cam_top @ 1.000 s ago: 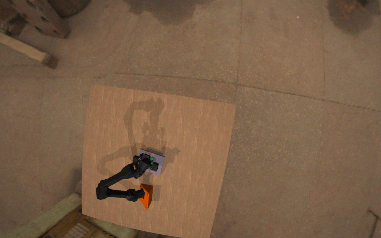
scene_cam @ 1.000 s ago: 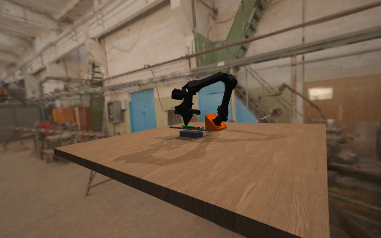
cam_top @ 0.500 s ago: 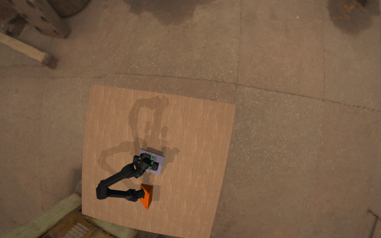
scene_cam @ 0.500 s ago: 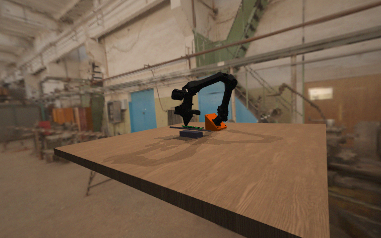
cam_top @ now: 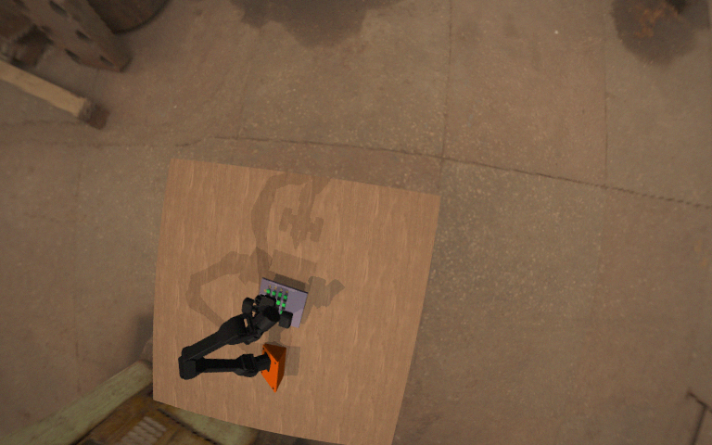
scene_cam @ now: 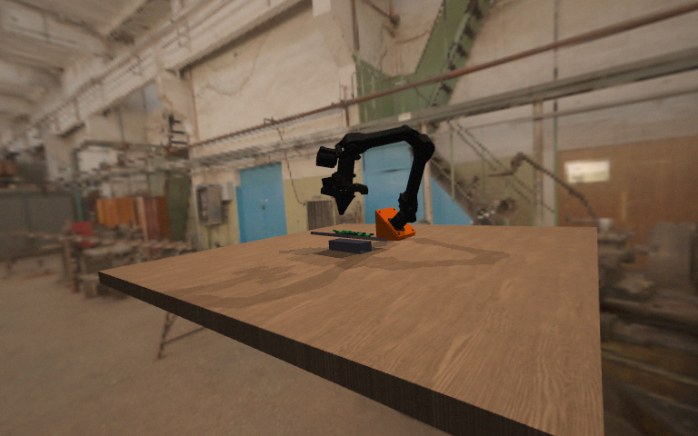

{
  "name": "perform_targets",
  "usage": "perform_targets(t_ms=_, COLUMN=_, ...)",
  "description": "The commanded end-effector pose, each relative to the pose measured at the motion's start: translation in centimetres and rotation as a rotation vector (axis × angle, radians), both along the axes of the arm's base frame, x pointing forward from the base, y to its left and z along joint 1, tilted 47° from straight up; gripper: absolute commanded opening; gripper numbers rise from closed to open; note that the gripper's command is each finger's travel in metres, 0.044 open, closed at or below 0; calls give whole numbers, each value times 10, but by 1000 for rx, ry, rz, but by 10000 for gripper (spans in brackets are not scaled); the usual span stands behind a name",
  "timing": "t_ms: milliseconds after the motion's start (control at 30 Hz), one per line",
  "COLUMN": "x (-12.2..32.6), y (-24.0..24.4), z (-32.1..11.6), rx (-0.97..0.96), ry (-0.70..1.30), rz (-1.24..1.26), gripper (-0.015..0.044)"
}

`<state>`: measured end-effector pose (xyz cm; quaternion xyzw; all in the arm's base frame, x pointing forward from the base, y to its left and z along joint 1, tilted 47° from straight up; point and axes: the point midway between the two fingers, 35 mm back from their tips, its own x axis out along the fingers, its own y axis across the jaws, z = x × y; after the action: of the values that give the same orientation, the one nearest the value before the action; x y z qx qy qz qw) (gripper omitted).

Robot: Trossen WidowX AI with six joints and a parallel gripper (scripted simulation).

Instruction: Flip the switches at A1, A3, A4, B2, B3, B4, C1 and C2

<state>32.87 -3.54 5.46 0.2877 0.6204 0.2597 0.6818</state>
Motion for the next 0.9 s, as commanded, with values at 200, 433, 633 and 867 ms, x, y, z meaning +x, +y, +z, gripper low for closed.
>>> perform_targets(t_ms=200, x=-3, y=-22, z=-11, rx=-5, ry=-2, rz=10, gripper=0)
perform_targets(t_ms=433, x=2, y=3, z=-35, rx=-4, ry=15, rz=28, gripper=0)
perform_targets(t_ms=633, x=2, y=3, z=-35, rx=-4, ry=15, rz=28, gripper=0)
perform_targets(t_ms=867, x=2, y=11, z=-42, rx=-3, ry=15, rz=28, gripper=0)
